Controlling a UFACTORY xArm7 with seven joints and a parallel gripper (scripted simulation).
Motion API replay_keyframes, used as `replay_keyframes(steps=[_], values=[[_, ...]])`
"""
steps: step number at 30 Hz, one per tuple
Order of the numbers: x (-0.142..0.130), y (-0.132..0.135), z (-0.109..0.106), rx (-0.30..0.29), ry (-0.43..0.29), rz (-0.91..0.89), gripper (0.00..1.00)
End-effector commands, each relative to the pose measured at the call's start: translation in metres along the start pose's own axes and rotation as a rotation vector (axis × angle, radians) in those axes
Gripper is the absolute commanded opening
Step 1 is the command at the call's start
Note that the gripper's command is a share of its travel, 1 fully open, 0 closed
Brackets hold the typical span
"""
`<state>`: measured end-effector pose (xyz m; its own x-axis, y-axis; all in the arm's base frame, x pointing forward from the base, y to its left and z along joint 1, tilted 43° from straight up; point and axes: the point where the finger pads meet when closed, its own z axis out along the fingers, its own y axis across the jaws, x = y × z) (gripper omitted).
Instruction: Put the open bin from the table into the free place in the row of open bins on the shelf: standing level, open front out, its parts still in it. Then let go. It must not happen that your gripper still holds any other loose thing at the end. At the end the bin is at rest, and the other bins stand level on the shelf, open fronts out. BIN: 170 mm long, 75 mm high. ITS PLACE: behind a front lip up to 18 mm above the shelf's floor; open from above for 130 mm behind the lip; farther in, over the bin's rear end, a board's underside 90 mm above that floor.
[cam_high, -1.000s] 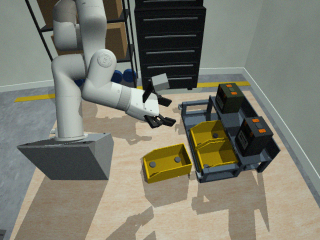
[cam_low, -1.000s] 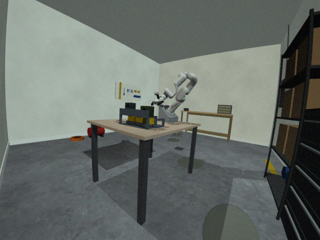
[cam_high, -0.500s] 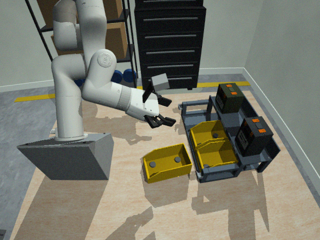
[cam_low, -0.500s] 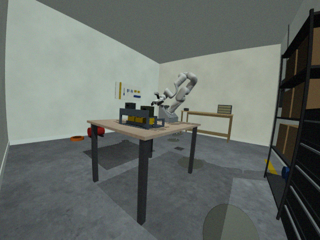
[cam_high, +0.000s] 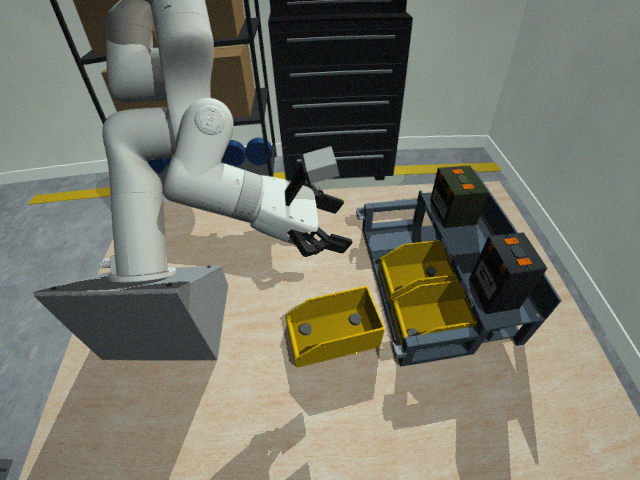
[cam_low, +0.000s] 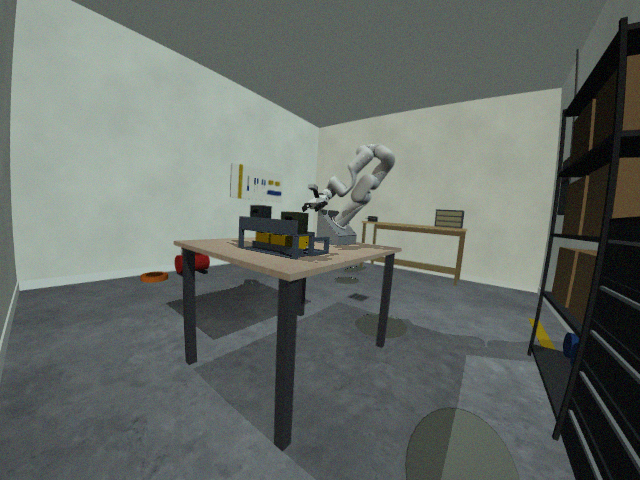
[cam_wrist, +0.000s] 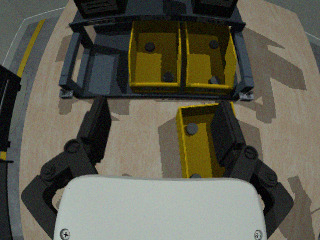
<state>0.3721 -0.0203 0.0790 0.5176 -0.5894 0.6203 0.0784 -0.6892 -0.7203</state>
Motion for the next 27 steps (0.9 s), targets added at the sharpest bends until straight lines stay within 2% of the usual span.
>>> replay_keyframes(steps=[1,2,3,7,19,20,24,27], values=[[0.011,-0.028,0.018,-0.016,0.001,-0.004,1.0],[0.011,-0.028,0.018,-0.016,0.001,-0.004,1.0],[0.003,-0.005,0.004,-0.004,0.002,-0.002,1.0],[0.011,-0.028,0.018,-0.016,0.001,-0.004,1.0],[0.011,-0.028,0.018,-0.016,0.001,-0.004,1.0],[0.003,-0.005,0.004,-0.004,0.002,-0.001,1.0],[0.011,-0.028,0.018,-0.016,0.001,-0.004,1.0],[0.011,-0.028,0.018,-0.016,0.001,-0.004,1.0]])
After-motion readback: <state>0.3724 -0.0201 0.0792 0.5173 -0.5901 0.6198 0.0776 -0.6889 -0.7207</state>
